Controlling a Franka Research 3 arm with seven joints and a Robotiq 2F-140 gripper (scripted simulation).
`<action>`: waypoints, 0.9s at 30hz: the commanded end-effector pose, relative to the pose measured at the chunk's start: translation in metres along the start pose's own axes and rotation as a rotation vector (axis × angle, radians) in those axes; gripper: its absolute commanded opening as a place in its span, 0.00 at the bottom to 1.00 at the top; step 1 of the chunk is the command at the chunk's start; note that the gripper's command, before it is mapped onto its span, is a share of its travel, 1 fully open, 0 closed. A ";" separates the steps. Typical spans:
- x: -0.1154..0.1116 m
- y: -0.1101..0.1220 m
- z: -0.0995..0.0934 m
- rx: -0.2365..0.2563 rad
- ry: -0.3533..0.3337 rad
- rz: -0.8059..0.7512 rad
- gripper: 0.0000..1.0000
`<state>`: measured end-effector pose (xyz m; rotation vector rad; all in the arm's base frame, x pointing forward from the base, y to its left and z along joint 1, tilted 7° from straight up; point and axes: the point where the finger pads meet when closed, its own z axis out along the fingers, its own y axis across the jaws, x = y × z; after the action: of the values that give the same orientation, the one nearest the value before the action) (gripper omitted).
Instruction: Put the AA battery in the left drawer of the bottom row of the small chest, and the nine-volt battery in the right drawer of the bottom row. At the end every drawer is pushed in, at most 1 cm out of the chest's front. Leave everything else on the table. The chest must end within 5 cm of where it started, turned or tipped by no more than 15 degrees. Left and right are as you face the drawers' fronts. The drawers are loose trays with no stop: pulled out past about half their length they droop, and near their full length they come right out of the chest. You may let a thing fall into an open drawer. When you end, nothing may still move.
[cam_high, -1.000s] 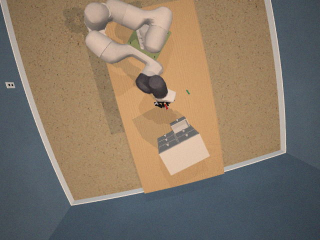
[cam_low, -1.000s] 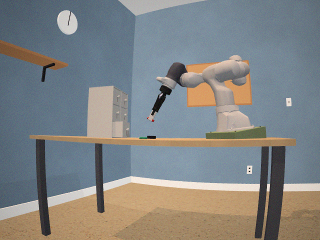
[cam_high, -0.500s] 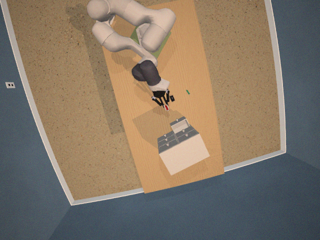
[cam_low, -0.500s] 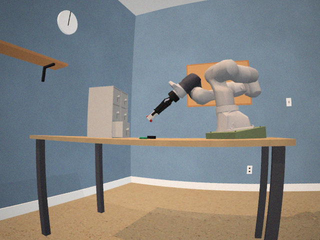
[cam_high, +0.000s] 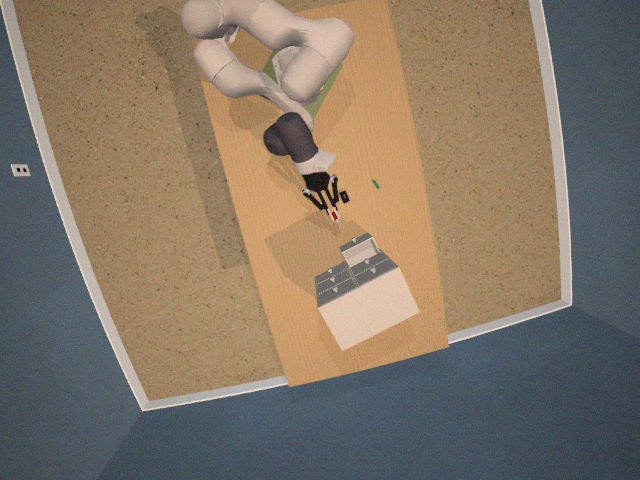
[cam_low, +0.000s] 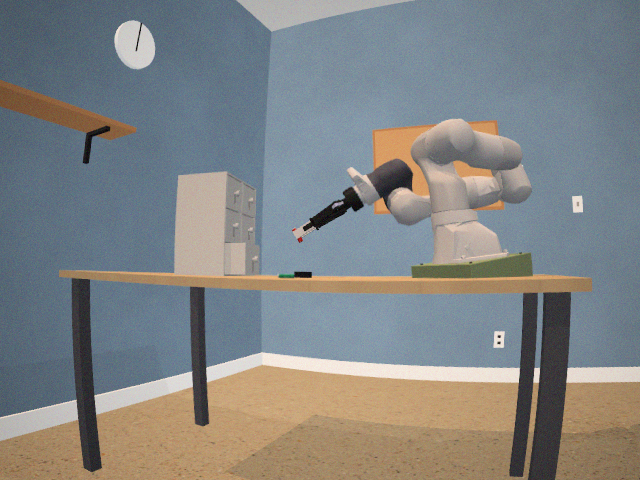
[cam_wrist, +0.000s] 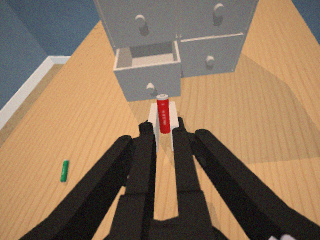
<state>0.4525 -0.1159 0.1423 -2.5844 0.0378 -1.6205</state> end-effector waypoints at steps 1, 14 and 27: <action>0.006 -0.001 -0.002 0.004 0.028 -0.022 0.06; 0.007 -0.002 -0.001 0.004 0.032 -0.022 0.06; 0.015 -0.002 0.013 0.004 0.032 -0.022 0.06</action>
<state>0.4664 -0.1129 0.1529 -2.5548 0.0004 -1.6768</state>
